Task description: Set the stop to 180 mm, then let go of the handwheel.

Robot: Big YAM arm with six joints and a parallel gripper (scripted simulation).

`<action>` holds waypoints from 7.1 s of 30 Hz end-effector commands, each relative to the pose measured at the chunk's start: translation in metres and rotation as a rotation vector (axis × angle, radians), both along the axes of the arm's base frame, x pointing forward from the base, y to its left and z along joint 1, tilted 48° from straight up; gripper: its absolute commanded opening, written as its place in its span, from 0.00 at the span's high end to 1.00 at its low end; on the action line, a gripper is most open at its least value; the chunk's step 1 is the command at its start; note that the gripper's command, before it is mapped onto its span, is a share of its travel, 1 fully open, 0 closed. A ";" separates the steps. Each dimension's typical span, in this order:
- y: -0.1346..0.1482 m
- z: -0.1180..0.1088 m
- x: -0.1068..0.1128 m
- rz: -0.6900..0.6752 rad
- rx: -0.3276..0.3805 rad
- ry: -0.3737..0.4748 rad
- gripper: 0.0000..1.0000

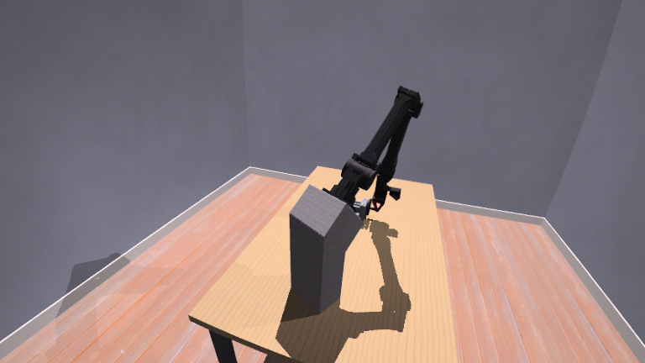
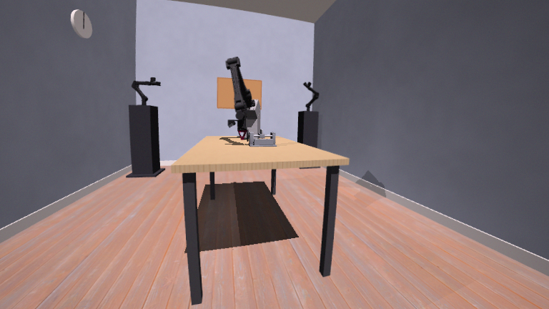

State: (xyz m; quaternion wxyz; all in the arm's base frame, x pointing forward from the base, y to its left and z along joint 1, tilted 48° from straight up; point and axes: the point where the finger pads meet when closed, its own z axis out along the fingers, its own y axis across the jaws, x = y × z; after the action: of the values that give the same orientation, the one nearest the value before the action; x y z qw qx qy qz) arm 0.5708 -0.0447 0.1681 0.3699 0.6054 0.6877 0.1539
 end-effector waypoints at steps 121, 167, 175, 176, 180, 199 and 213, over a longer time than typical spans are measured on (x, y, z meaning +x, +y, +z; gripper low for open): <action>-0.010 -0.023 -0.063 -0.004 0.002 -0.036 0.94; 0.010 0.036 -0.065 0.008 0.003 -0.065 0.94; 0.012 0.042 -0.062 0.009 0.003 -0.066 0.94; 0.013 0.043 -0.062 0.009 0.003 -0.066 0.94; 0.013 0.043 -0.062 0.011 0.002 -0.066 0.94; 0.017 0.056 -0.058 0.013 0.002 -0.074 0.94; 0.016 0.057 -0.052 0.019 -0.001 -0.090 0.94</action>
State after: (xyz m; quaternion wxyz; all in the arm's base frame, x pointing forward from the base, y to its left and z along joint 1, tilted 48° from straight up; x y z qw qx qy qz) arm 0.5054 -0.0422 0.1736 0.3631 0.6101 0.6894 0.1440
